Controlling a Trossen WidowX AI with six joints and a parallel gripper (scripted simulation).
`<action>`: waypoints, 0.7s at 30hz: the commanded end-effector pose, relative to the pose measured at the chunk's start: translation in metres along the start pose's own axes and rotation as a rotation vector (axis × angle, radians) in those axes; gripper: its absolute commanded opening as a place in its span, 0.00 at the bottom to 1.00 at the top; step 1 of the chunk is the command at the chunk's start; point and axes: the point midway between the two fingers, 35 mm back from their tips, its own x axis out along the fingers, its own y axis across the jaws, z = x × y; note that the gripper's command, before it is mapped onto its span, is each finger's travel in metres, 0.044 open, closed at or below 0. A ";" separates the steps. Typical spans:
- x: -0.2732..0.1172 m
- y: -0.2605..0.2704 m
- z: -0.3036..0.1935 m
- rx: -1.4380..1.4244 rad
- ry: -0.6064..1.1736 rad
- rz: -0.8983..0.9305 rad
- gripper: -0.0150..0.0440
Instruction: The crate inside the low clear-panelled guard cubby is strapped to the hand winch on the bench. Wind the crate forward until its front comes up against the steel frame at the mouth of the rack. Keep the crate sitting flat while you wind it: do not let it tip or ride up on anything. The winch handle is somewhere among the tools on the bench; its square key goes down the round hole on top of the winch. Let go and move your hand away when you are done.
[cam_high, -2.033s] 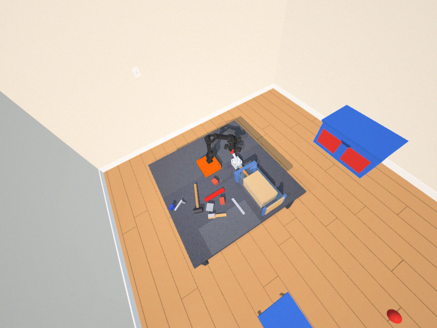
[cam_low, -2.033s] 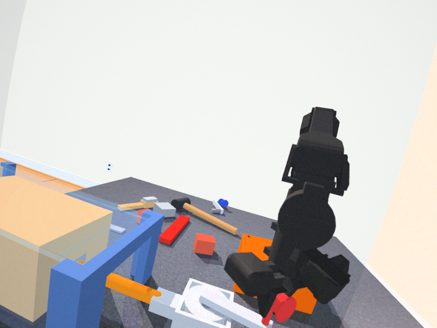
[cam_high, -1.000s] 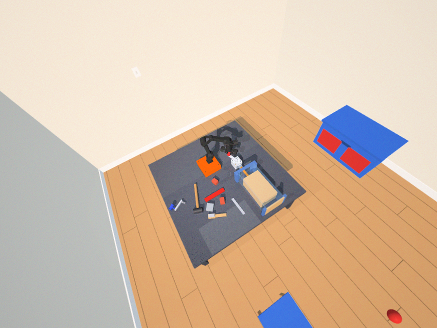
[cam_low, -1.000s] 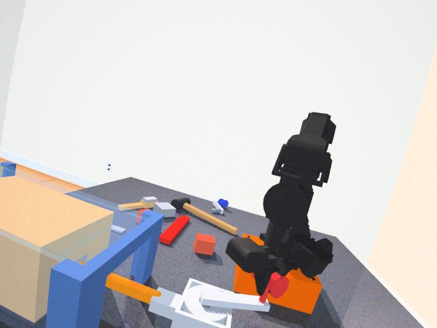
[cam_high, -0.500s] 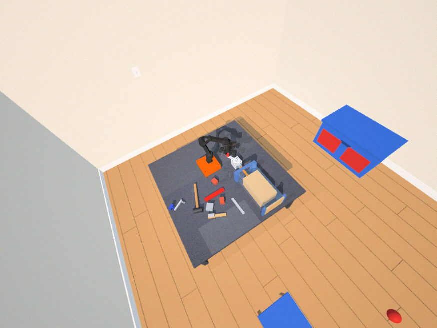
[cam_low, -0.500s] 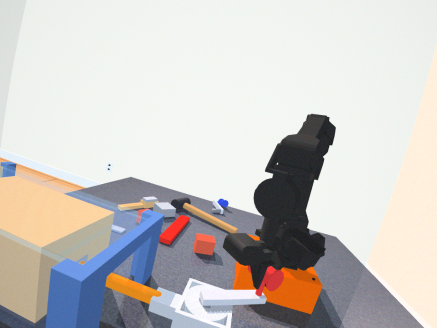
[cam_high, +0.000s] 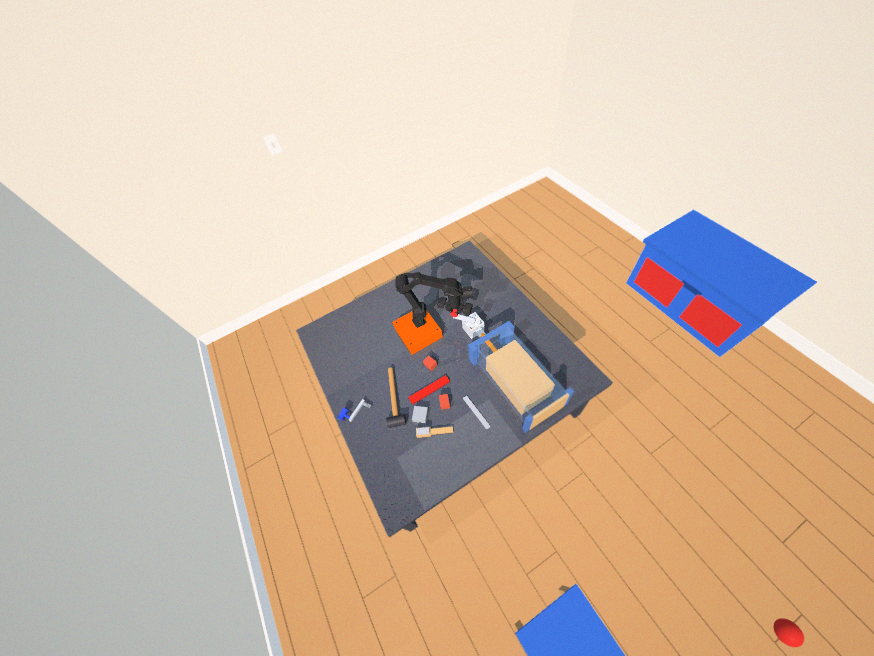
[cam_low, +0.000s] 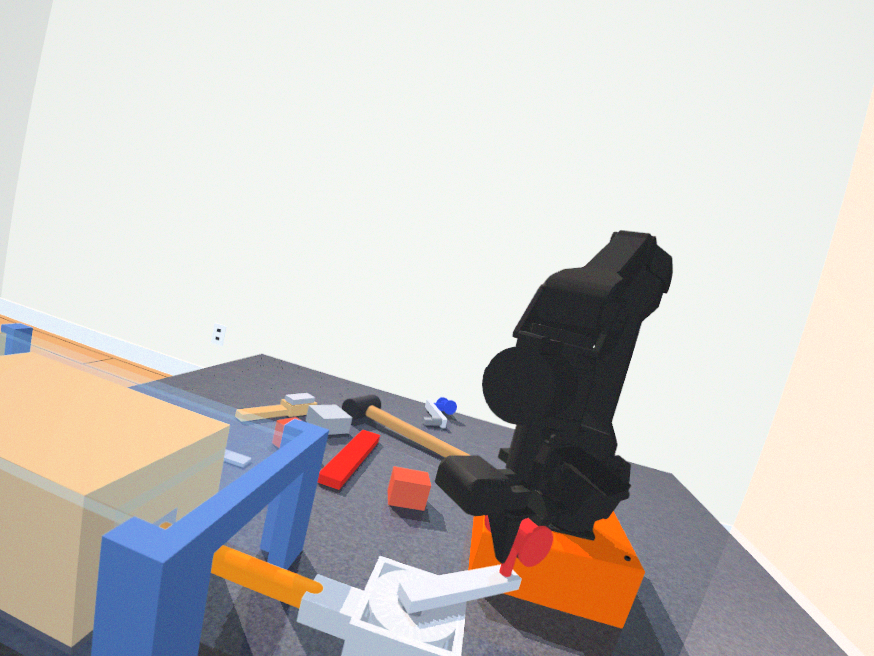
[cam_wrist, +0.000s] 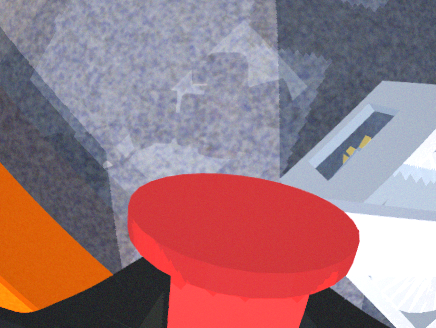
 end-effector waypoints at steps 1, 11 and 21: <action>0.003 -0.001 -0.012 0.012 0.032 -0.002 0.25; 0.002 -0.004 -0.024 0.012 0.033 -0.002 0.25; 0.002 -0.007 -0.036 0.012 0.034 -0.002 0.25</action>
